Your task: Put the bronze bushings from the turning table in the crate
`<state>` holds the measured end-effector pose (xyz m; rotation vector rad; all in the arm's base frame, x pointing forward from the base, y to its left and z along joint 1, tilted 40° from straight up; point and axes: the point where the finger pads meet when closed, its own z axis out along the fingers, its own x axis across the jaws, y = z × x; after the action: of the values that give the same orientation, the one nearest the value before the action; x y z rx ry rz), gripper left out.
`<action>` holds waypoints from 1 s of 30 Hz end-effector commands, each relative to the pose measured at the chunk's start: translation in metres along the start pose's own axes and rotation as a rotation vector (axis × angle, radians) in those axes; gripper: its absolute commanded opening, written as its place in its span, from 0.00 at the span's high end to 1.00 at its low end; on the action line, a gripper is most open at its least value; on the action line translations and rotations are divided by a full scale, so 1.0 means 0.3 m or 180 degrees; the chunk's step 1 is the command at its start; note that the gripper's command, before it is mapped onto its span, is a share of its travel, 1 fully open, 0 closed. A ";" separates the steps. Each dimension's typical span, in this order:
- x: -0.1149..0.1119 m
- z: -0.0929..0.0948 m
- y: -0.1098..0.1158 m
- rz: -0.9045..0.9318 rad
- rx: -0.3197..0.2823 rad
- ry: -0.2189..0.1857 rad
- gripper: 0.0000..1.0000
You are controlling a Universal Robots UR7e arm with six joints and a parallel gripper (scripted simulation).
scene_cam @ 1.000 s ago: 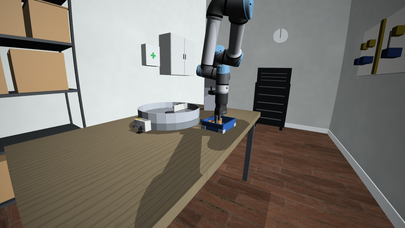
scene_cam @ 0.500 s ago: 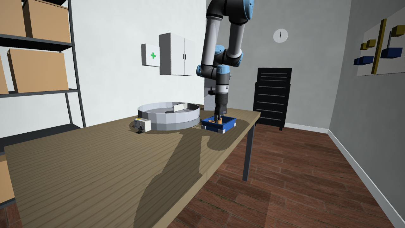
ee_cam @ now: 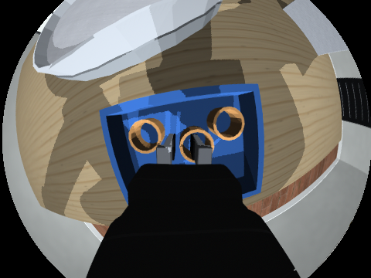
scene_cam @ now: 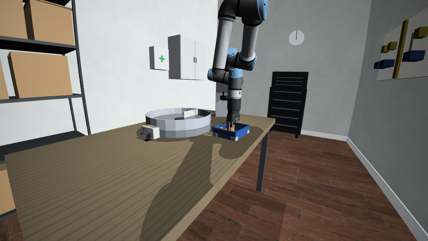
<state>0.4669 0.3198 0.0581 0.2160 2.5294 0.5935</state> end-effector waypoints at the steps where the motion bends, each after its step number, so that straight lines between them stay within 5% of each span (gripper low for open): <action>1: -0.001 -0.001 0.001 -0.0001 -0.0002 -0.0003 0.53; 30: 0.000 -0.021 0.001 -0.0001 -0.0002 -0.0003 0.53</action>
<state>0.4635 0.3178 0.0624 0.2160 2.5293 0.5935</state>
